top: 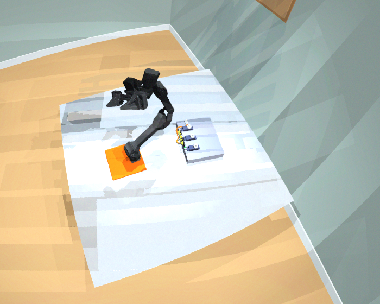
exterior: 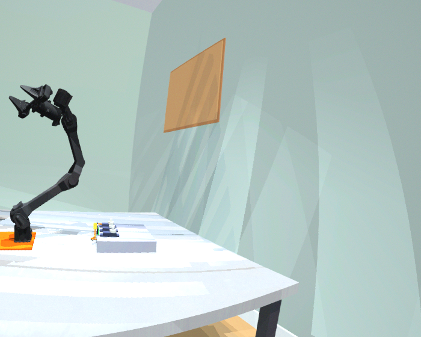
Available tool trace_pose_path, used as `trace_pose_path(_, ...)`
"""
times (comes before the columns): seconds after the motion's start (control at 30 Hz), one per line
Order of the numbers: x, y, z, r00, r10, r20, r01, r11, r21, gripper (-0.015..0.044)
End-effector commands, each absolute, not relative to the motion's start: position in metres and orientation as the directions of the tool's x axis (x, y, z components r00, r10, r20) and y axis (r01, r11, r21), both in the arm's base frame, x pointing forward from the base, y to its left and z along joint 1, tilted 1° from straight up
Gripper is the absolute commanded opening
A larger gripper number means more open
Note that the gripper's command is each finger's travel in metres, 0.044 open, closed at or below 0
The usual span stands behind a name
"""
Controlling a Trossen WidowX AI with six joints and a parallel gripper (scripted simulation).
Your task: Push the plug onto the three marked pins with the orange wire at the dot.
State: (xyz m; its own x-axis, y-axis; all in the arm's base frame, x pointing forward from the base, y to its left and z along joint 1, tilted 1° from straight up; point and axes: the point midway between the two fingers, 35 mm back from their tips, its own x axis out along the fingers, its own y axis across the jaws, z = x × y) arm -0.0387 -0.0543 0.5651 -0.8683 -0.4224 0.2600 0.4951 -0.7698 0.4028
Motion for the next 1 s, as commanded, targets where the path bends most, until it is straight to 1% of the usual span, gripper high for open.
trace_pose_path(0.0, -0.039, -0.054, 0.565, -0.868, -0.424, 0.26, 0.496, -0.769, 0.402, 0.0374)
trace_pose_path(0.33, -0.045, -0.059, 0.562, -0.836, -0.489, 0.249, 0.549, -0.736, 0.395, 0.0115)
trace_pose_path(0.57, -0.052, -0.066, 0.559, -0.779, -0.579, 0.242, 0.625, -0.683, 0.377, 0.0115)
trace_pose_path(0.97, -0.06, -0.089, 0.553, -0.641, -0.733, 0.228, 0.756, -0.551, 0.353, 0.0115)
